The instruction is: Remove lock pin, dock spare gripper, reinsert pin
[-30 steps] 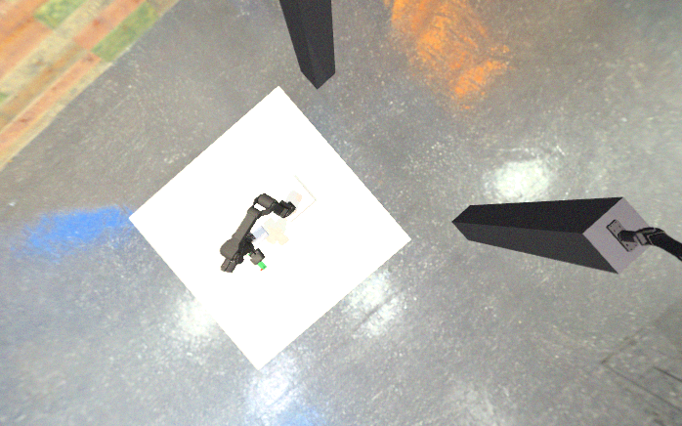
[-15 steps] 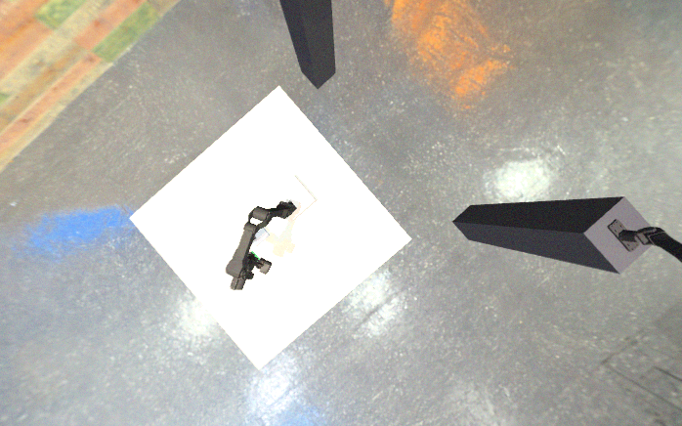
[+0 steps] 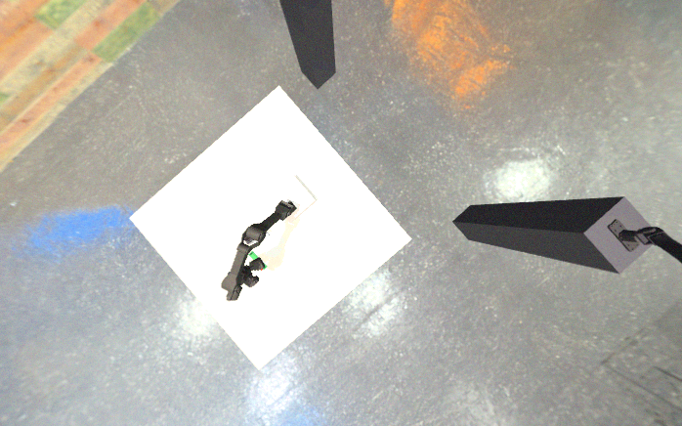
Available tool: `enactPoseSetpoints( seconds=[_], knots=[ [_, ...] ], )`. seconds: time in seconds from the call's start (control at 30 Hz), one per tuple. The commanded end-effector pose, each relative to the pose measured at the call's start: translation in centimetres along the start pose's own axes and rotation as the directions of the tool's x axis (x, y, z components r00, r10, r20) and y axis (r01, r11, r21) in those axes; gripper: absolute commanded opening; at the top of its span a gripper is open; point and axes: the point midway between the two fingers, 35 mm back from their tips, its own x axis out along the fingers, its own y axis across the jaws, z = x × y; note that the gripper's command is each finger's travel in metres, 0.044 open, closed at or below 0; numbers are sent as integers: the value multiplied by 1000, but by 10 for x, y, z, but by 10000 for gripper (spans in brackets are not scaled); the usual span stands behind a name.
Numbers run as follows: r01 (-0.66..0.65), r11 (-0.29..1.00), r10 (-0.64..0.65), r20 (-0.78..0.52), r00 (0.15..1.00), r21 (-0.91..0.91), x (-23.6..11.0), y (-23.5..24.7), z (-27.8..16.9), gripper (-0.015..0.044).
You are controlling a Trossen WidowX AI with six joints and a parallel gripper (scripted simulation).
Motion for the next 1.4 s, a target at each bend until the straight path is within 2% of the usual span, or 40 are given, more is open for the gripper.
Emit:
enactPoseSetpoints(
  seconds=[0.0, 0.37, 0.83, 1.37],
  knots=[
    [6, 950, -22, -47, 999, -313, 23, -32, 7, 180],
    [7, 950, -23, -47, 999, -313, 26, -32, 8, 180],
    [9, 949, -24, -45, 999, -314, 94, -29, 21, 180],
    [9, 949, -24, -45, 999, -314, 116, -28, 25, 180]
  ],
)
